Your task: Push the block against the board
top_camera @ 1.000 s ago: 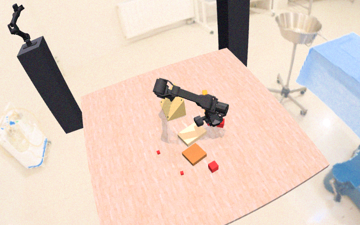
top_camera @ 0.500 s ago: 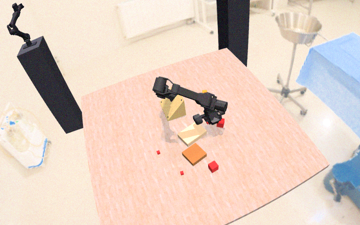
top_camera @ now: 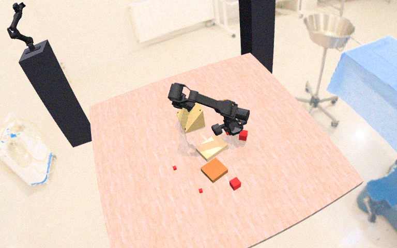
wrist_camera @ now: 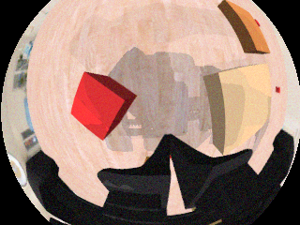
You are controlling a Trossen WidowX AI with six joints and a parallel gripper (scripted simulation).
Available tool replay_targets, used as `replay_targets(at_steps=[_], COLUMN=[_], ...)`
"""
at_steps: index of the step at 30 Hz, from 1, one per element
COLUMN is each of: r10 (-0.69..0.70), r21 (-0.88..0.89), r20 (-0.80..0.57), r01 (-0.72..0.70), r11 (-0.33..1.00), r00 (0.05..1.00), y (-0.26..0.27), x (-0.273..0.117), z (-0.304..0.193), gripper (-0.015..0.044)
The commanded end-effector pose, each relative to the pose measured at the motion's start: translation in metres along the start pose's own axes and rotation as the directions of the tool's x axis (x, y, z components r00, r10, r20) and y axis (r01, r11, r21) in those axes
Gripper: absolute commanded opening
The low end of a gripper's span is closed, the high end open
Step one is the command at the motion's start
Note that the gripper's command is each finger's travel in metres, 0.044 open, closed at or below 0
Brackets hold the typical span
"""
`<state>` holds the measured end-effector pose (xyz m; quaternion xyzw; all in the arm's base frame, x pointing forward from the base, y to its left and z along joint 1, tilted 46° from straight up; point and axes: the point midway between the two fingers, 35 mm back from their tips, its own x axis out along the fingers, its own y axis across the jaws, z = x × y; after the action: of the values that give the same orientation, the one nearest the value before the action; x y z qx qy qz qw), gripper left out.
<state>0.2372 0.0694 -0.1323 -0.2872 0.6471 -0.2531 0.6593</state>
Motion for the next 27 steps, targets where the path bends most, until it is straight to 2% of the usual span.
replay_targets(at_steps=[1, 27], r10=[0.004, 0.002], r21=[0.004, 0.004], r20=[-0.003, -0.005], r01=[-0.004, -0.002], r11=[1.0, 1.0], r00=[1.0, 1.0], y=[0.001, -0.002], x=[0.0, 0.001], z=[-0.004, -0.03], gripper=[0.0, 0.0])
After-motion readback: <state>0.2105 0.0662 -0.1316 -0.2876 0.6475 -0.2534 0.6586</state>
